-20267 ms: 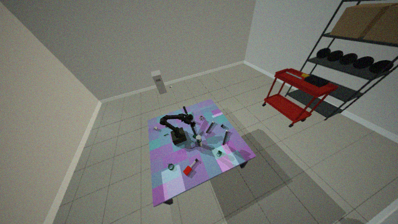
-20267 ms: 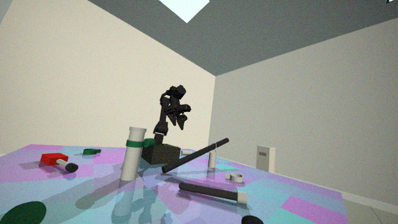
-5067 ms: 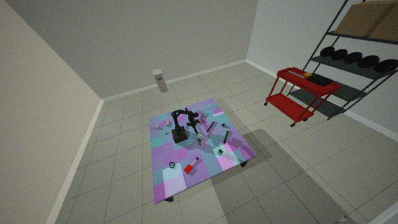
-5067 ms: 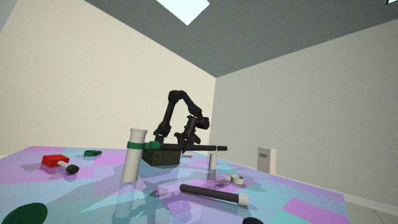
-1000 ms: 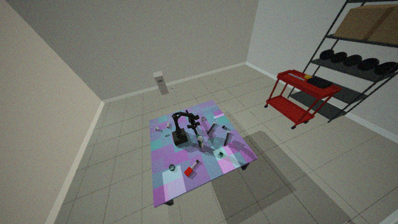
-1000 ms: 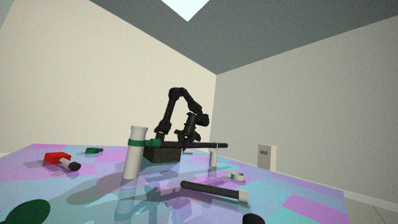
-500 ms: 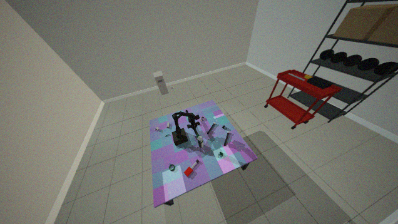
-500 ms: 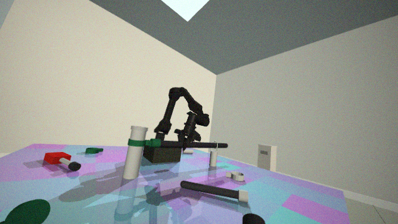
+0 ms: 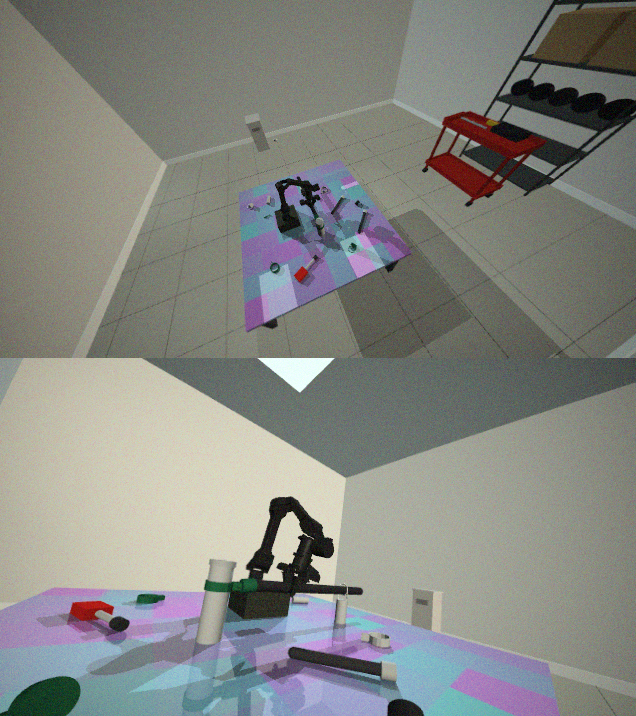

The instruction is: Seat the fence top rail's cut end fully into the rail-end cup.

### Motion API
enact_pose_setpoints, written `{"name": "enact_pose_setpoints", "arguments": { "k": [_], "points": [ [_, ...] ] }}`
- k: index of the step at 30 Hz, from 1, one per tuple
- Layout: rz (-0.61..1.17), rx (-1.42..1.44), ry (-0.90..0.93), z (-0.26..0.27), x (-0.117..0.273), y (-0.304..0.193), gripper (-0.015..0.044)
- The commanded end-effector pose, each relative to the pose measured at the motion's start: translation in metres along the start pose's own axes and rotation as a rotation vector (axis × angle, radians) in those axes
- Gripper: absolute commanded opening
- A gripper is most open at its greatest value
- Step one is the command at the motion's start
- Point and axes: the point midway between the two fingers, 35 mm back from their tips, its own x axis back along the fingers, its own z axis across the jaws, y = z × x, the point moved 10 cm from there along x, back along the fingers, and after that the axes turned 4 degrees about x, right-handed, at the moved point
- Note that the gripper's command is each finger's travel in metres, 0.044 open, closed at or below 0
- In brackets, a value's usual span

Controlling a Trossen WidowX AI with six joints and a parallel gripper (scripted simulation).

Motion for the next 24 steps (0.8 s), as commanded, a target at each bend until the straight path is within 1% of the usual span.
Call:
{"name": "enact_pose_setpoints", "arguments": {
  "k": [1,24],
  "points": [
    [0.019,-0.020,-0.021,-0.002,0.001,-0.007,0.0000],
    [0.020,-0.020,-0.021,0.003,-0.006,-0.018,0.0000]
  ]
}}
